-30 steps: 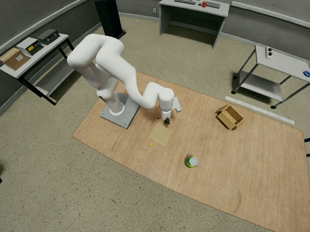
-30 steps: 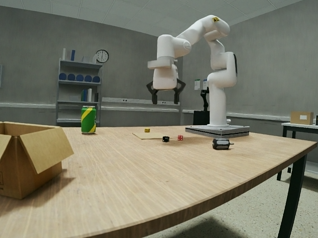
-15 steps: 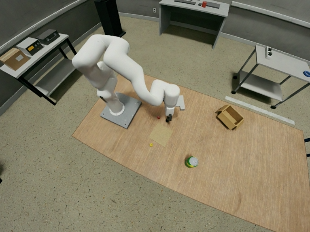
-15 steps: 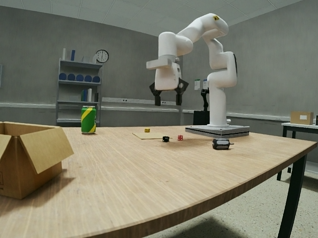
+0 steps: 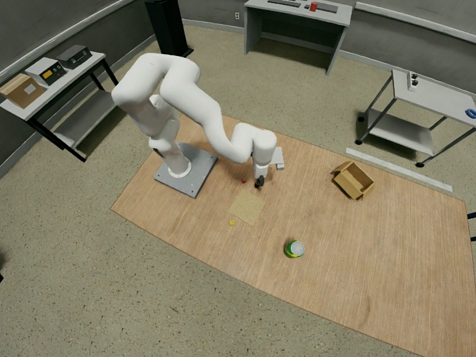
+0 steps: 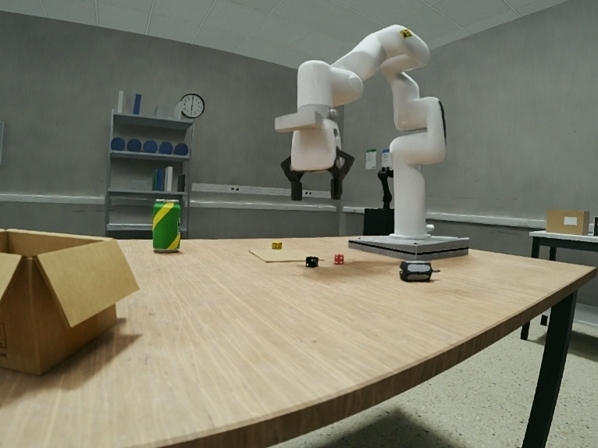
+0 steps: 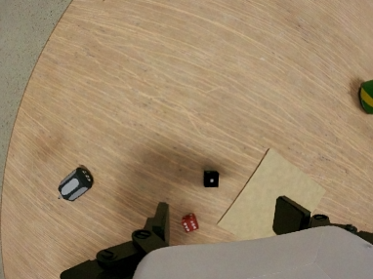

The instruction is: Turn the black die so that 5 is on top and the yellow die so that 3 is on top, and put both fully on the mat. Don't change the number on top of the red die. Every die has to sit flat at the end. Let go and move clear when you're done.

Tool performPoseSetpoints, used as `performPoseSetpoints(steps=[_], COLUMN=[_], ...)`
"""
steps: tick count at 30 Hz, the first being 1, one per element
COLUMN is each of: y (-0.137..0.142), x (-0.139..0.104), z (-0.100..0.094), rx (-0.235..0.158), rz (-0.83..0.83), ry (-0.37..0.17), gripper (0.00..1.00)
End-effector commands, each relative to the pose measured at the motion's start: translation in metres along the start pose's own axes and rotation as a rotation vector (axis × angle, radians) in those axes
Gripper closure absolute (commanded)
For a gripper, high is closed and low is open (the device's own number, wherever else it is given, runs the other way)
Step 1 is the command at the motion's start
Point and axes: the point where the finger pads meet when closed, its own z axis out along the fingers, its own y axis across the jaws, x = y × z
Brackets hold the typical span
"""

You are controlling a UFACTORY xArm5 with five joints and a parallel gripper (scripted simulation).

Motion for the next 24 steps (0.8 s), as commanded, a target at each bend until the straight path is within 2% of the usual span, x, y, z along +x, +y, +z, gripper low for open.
performPoseSetpoints(steps=[1, 3, 5, 6, 24], y=[0.002, 0.002, 0.002, 0.002, 0.002], x=[-0.001, -0.003, -0.003, -0.003, -0.003], z=[0.028, 0.044, 0.048, 0.048, 0.048], rx=[-0.001, -0.001, -0.001, -0.001, -0.001], rz=[0.0, 0.0, 0.0, 0.0, 0.0], ry=[0.003, 0.003, 0.003, 0.003, 0.003], gripper=[0.0, 0.0, 0.0, 0.64, 0.64])
